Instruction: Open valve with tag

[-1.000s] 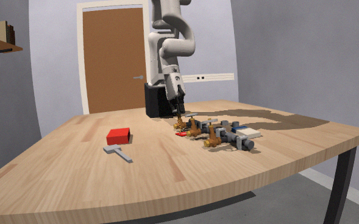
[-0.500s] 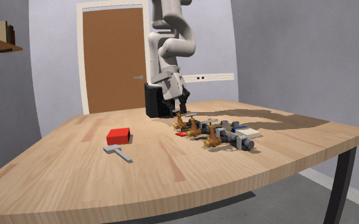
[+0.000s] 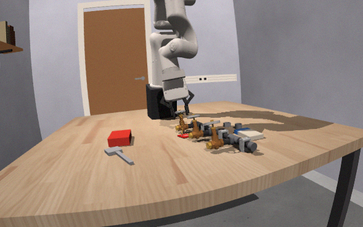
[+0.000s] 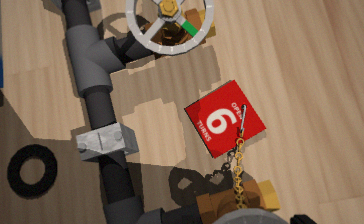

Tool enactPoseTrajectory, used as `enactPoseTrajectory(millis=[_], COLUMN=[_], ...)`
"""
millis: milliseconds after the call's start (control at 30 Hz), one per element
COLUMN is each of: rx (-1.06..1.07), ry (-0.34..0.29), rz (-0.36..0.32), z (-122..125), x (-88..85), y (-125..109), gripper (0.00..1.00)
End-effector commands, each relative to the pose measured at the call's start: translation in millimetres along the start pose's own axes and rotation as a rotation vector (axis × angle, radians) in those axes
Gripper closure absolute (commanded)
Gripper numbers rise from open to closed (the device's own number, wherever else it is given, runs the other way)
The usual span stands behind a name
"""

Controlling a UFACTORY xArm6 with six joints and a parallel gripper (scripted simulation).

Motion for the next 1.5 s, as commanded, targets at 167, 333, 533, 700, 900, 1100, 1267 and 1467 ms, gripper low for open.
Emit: enactPoseTrajectory(millis=[167,333,533,700,900,1100,1267,1467], rx=[-0.53,-0.786,-1.046,-1.281,-1.558,-1.65,-1.673,-1.674], ry=[-0.036,-0.032,-0.034,-0.037,-0.065,-0.084,-0.084,-0.084], rz=[0.01,-0.005,-0.013,-0.02,-0.012,-0.005,-0.006,-0.006], z=[-2.3,-2.2,-2.5,-2.8,-3.5,-3.9,-3.9,-3.9], x=[-0.3,-0.3,-0.3,-0.3,-0.2,-0.1,-0.1,-0.1], y=[-0.4,0.4,0.5,0.5,-1.5,-2.8,-2.8,-2.8], gripper=[1.0,1.0,1.0,1.0,1.0,1.0,1.0,1.0])
Point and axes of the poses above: the point where the finger pads meet when closed, its own x axis out along the fingers, its own z axis across the jaws, y = z × x, the point moved 7 cm from there along -x, back along the fingers, and after that the axes turned 13 degrees about -x, right-handed, at the moved point
